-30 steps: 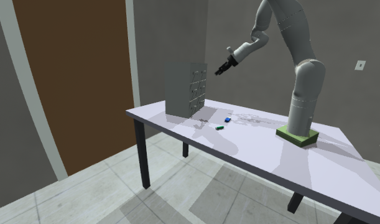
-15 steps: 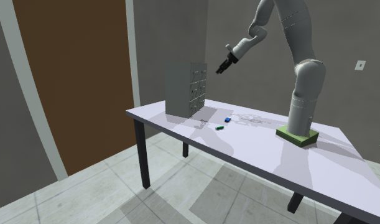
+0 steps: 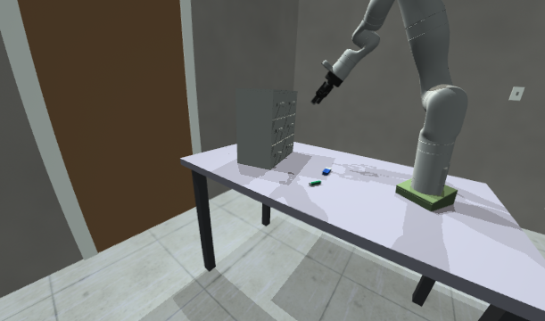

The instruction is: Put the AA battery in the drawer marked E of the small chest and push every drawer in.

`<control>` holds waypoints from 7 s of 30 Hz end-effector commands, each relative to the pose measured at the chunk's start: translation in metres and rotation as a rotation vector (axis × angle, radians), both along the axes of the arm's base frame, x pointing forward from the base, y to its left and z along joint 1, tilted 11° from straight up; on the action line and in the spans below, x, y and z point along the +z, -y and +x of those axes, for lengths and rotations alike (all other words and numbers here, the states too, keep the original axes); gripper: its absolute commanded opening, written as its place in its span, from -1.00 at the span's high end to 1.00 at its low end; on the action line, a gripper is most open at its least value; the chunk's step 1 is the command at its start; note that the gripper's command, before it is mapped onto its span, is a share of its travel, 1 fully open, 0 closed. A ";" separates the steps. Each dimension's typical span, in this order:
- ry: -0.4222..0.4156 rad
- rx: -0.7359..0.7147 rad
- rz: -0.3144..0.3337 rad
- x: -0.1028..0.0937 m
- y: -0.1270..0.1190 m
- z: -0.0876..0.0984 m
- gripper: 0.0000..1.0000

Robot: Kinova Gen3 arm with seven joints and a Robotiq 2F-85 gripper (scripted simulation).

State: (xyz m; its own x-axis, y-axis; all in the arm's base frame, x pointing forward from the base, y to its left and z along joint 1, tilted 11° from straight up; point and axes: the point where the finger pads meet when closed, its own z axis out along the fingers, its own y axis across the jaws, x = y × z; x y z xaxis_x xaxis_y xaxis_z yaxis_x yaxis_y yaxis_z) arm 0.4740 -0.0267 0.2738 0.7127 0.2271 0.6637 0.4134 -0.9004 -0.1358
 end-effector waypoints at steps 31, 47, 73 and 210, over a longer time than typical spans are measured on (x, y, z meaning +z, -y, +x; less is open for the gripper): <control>-0.206 0.042 -0.103 0.022 0.007 -0.013 -1.00; -0.341 0.062 -0.166 0.033 0.013 -0.022 -1.00; -0.479 0.082 -0.230 0.044 0.019 -0.032 -1.00; -0.066 0.021 -0.038 0.058 0.051 -0.038 -1.00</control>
State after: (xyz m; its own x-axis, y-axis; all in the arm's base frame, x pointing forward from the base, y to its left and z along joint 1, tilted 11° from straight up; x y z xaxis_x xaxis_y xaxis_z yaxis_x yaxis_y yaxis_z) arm 0.4407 -0.0765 0.3356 0.7582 0.2927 0.5826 0.4332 -0.8940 -0.1145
